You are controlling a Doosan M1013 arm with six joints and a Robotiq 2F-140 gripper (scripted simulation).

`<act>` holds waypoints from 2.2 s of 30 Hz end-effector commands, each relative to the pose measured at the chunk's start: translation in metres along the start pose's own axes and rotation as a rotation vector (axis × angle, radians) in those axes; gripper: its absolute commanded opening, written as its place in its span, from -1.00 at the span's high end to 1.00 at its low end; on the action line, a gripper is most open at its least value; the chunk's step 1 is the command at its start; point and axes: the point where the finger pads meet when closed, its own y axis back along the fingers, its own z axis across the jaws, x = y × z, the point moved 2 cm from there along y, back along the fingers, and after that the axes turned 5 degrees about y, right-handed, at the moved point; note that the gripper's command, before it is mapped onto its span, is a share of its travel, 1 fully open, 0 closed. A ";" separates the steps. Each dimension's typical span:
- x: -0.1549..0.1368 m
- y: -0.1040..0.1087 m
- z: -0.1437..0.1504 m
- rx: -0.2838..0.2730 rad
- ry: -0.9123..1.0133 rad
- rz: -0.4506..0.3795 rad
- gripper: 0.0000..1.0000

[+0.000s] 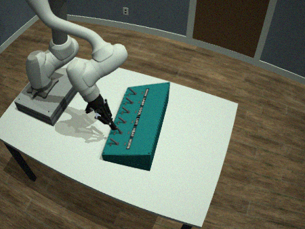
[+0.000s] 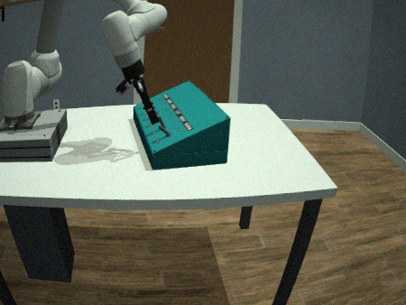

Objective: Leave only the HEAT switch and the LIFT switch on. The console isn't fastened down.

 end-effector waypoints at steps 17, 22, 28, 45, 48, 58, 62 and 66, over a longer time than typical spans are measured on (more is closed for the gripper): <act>-0.008 0.000 -0.001 0.000 0.000 -0.001 0.80; -0.009 0.000 -0.001 0.000 0.000 -0.001 0.80; -0.009 0.000 -0.001 0.000 0.000 -0.001 0.80; -0.003 0.000 0.000 0.000 0.000 -0.001 0.80; 0.001 0.000 0.000 0.000 0.000 -0.001 0.80; 0.004 0.002 0.000 0.000 0.000 -0.001 0.80; 0.004 0.009 0.000 0.000 0.000 -0.001 0.80; 0.004 0.026 0.000 0.000 0.000 -0.001 0.80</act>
